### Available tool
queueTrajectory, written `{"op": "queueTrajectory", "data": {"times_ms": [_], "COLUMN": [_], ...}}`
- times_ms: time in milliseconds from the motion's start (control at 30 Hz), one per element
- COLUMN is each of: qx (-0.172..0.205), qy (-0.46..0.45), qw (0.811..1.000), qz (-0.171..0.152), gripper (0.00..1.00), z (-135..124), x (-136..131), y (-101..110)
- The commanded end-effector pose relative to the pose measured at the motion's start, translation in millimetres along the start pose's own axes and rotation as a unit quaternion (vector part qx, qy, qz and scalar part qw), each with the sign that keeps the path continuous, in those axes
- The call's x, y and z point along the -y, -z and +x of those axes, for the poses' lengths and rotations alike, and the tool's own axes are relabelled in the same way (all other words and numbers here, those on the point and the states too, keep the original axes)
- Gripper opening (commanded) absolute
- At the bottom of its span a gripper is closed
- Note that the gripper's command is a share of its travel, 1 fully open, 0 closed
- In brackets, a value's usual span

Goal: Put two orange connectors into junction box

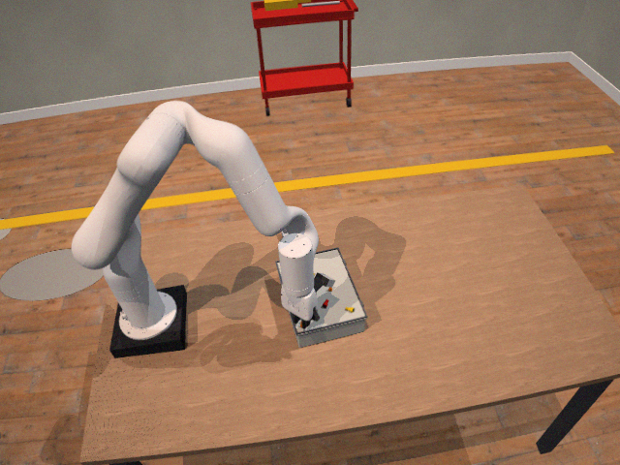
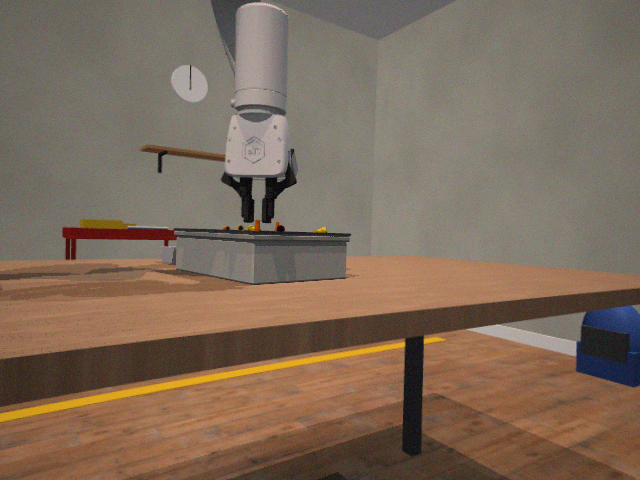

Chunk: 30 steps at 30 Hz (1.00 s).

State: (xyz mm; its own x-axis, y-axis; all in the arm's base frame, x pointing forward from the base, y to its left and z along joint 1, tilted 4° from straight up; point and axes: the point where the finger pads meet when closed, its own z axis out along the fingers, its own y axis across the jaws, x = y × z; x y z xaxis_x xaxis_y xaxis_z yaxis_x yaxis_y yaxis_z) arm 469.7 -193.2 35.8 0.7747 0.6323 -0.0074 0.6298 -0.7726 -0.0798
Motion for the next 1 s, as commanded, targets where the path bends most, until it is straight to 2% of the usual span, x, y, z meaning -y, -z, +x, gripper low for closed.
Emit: {"op": "queueTrajectory", "data": {"times_ms": [0,100,267,733,767,967], "qx": [0.0,0.0,0.0,0.0,0.0,0.0], "qy": [0.0,0.0,0.0,0.0,0.0,0.0], "qw": [1.0,1.0,1.0,1.0,1.0,1.0], "qz": [-0.001,-0.001,-0.001,-0.001,-0.001,-0.001], "gripper": [0.26,0.26,0.26,0.26,0.02,0.02], "z": [0.5,0.5,0.5,0.5,0.5,0.5], "x": [-0.9,-0.9,-0.9,-0.9,-0.9,-0.9], "y": [0.7,-0.3,-15.0,-18.0,-18.0,-18.0]}}
